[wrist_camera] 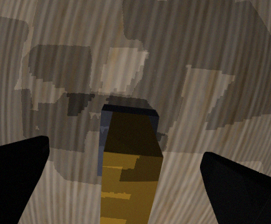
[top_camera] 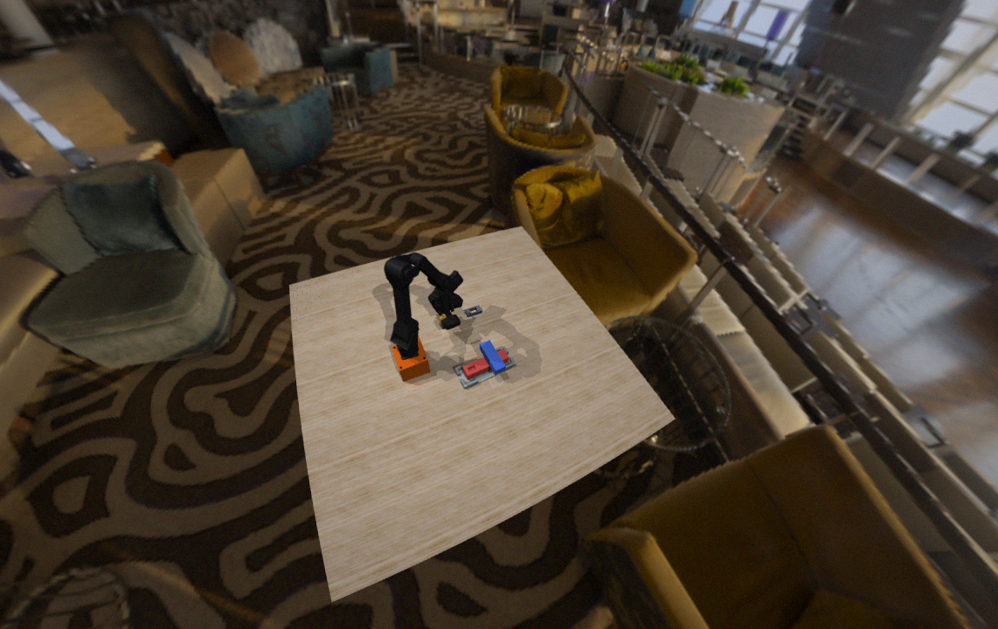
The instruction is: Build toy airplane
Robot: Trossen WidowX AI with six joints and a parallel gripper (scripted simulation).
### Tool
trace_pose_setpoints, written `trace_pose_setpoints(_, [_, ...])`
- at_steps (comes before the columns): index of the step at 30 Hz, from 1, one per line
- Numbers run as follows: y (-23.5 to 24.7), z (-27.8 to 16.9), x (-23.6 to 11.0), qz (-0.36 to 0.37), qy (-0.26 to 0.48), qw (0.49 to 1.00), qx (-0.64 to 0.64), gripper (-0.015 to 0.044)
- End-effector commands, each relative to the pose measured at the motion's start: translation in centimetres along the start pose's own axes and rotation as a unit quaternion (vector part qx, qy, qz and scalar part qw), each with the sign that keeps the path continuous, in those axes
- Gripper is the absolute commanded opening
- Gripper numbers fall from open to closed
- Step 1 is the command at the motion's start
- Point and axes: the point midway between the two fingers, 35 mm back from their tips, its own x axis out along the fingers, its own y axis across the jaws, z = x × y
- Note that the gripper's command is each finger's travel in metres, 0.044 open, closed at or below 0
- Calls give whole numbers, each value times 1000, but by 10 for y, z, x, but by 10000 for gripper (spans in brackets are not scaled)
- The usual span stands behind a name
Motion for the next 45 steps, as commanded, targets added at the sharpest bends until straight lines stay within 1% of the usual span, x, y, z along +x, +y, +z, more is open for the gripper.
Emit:
trace_pose_setpoints(1, [0, -1, 2, 1, 3, 1000, 3, 335])
trace_pose_setpoints(11, [0, -1, 2, 1, 3, 1000, 3, 72])
trace_pose_setpoints(18, [0, -1, 2, 1, 3, 1000, 3, 26])
trace_pose_setpoints(19, [0, -1, 2, 1, 3, 1000, 3, 0])
trace_pose_setpoints(26, [1, 0, -7, -1, 4, 1000, 5, 0])
trace_pose_setpoints(45, [5, 8, -62, -1, 4, 1000, 5, 0])
